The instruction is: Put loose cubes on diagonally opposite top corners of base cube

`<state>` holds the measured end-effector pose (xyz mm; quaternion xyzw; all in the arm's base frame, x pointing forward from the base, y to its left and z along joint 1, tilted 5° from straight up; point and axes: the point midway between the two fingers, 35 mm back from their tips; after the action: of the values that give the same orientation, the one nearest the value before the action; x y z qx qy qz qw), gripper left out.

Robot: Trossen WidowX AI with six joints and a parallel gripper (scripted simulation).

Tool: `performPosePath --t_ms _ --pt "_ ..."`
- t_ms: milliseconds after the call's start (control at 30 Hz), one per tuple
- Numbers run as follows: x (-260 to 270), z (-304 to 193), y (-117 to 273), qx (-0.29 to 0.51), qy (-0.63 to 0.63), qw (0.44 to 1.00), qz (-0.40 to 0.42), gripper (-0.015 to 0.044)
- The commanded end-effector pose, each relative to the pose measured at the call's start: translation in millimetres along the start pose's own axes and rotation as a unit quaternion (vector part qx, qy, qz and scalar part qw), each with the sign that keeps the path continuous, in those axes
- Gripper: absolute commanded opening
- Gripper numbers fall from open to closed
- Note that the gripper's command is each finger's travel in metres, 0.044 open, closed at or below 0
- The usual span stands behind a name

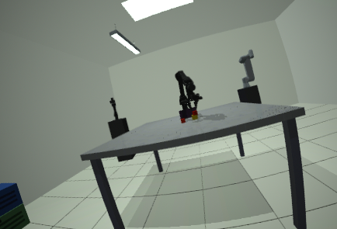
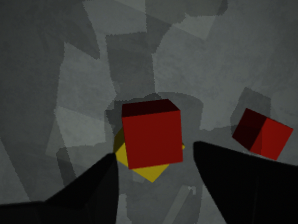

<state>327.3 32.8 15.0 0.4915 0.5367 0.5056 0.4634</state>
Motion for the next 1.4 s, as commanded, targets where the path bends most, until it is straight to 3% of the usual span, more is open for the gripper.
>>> performPosePath --t_ms 0,233,300,700,1100,1367 --pt "0 2 8 -0.007 0.0 1.0 0.0 0.0205" --pt "0 2 8 -0.007 0.0 1.0 0.0 0.0205" --pt "-3 2 7 -0.004 0.014 1.0 0.0 0.0258" --pt "-55 2 24 -0.005 0.26 0.966 -0.003 0.0265" --pt "-109 -8 41 -0.003 0.493 0.87 -0.006 0.0265" --pt "-115 -10 43 -0.003 0.52 0.854 -0.006 0.0265"
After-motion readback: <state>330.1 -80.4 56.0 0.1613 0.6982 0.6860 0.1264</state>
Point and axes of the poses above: the point midway between the two fingers, 35 mm back from their tips, its own y axis back along the fingers, its own x axis across the jaws, z = x × y, and after that the axes turned 11 degrees about -y, right-handed
